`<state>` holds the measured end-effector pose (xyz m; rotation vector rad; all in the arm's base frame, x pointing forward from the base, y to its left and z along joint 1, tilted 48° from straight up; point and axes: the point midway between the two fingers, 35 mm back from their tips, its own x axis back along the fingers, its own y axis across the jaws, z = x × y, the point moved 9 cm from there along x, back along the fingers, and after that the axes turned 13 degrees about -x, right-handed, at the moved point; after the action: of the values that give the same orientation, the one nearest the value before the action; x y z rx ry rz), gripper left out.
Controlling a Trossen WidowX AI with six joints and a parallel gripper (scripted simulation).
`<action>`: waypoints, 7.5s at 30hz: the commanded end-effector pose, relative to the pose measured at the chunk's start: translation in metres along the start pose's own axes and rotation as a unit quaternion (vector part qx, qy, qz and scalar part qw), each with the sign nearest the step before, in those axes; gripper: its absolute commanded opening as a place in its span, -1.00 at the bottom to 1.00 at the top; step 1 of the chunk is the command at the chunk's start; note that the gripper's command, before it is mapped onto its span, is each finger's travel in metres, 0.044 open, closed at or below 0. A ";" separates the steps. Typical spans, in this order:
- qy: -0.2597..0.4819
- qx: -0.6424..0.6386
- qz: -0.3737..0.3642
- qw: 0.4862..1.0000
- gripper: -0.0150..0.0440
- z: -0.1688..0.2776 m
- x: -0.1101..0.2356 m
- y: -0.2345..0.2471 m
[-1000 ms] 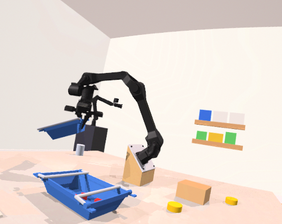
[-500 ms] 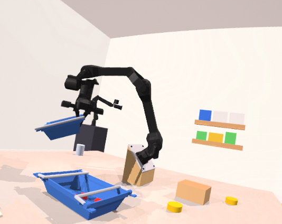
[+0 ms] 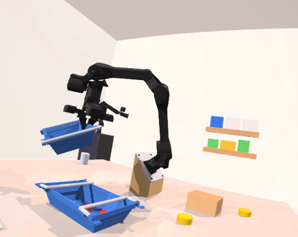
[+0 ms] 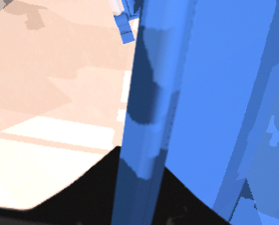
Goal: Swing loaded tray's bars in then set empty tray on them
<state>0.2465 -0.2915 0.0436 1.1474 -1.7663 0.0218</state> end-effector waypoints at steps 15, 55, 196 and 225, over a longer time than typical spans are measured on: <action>-0.018 0.142 -0.001 0.990 -0.49 -0.106 -0.006 0.031; -0.032 0.219 -0.012 0.975 -0.49 -0.158 -0.018 0.060; -0.033 0.219 -0.013 0.975 -0.49 -0.146 -0.112 0.085; -0.033 0.219 -0.013 0.975 -0.49 -0.145 -0.119 0.088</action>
<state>0.2970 -0.0963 0.0726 1.4901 -1.8763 0.3893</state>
